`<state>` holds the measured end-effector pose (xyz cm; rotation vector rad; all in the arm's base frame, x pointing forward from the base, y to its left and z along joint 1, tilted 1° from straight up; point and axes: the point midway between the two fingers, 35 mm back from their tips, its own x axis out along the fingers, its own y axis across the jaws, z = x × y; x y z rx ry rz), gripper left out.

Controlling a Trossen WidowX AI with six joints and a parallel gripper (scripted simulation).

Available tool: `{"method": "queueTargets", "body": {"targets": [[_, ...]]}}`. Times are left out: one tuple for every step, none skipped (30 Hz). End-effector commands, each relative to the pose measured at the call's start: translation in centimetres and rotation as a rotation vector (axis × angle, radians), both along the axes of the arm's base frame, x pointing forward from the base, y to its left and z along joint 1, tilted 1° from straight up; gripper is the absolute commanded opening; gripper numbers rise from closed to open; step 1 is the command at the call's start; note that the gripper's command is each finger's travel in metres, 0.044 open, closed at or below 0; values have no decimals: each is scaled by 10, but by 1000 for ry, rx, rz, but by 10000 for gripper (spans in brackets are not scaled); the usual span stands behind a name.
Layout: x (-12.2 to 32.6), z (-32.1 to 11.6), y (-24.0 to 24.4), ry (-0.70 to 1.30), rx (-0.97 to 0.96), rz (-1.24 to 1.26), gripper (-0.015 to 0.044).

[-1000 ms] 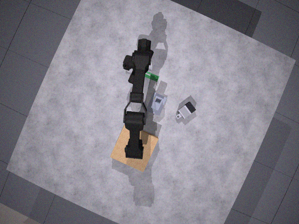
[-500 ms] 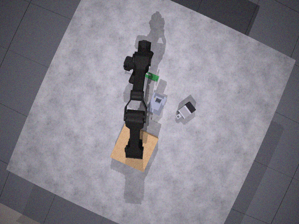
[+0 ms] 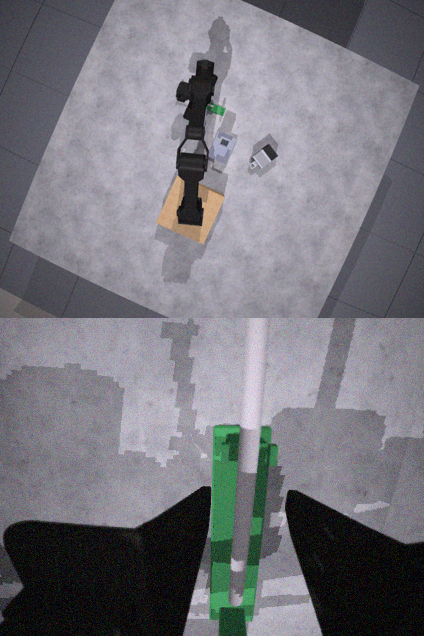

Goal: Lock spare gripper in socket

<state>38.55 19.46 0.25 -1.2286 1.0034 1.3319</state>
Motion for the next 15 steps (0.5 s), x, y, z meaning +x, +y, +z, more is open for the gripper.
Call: {"method": "queueTargets", "body": {"targets": [[-2,-11,-1,11,-7,4,180],[-2,-12,-1,11,-7,4,180],[-2,-12,-1,11,-7,4,180],[-2,-12,-1,11,-7,4,180],[-2,-12,-1,11,-7,4,180],[-2,-12,-1,11,-7,4,180],[-2,-12,-1,11,-7,4,180],[-2,-12,-1,11,-7,4,180],[-2,-12,-1,11,-7,4,180],[-2,-12,-1,11,-7,4,180],[-2,-12,-1,11,-7,4,180],[-2,-12,-1,11,-7,4,180],[-2,-12,-1,11,-7,4,180],[-2,-12,-1,11,-7,4,154],[-2,-12,-1,11,-7,4,127]]}}
